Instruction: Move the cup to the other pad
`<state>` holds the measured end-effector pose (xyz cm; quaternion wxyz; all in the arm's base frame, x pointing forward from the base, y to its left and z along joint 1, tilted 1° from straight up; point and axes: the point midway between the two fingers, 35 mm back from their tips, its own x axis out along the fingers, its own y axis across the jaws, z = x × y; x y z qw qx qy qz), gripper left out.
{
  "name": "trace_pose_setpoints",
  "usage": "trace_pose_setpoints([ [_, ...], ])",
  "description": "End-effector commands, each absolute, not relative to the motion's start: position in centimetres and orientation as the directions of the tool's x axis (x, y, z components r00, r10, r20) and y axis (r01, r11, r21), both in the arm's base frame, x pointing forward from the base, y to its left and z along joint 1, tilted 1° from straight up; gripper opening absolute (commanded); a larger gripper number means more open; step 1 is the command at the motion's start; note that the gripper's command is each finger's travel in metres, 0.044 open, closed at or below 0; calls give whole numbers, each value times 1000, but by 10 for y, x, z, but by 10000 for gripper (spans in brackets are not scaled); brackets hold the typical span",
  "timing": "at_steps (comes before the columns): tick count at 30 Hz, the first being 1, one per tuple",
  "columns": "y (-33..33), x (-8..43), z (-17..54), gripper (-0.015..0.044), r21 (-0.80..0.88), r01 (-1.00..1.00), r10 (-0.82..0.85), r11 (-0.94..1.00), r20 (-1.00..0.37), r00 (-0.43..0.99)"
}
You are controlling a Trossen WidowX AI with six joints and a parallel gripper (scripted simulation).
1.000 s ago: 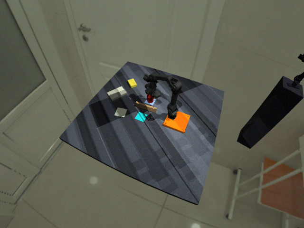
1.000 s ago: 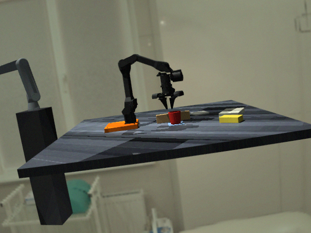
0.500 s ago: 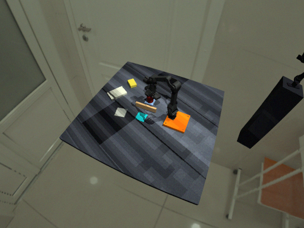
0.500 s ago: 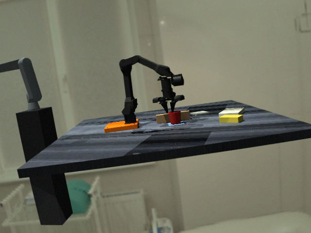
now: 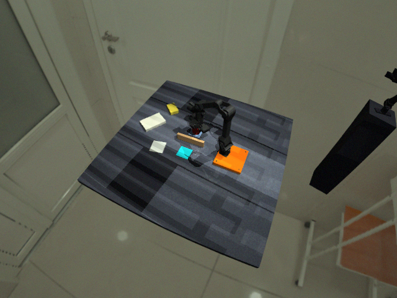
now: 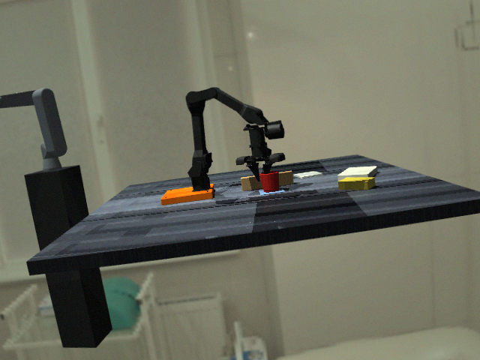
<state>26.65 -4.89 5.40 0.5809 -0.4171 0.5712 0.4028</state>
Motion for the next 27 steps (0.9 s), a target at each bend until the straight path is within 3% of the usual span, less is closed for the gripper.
trace_pose_setpoints([
  [1,-48,265,48,148,-15,-946,-1,325,-1000,15],
  [7,-48,265,48,148,-15,-946,-1,325,-1000,15],
  [10,-49,265,50,69,-19,-945,-8,328,-1000,17],
  [20,-49,265,50,2,-19,-945,-8,328,-1000,17],
  [27,-49,266,55,0,-19,-945,-7,327,-1000,17],
])
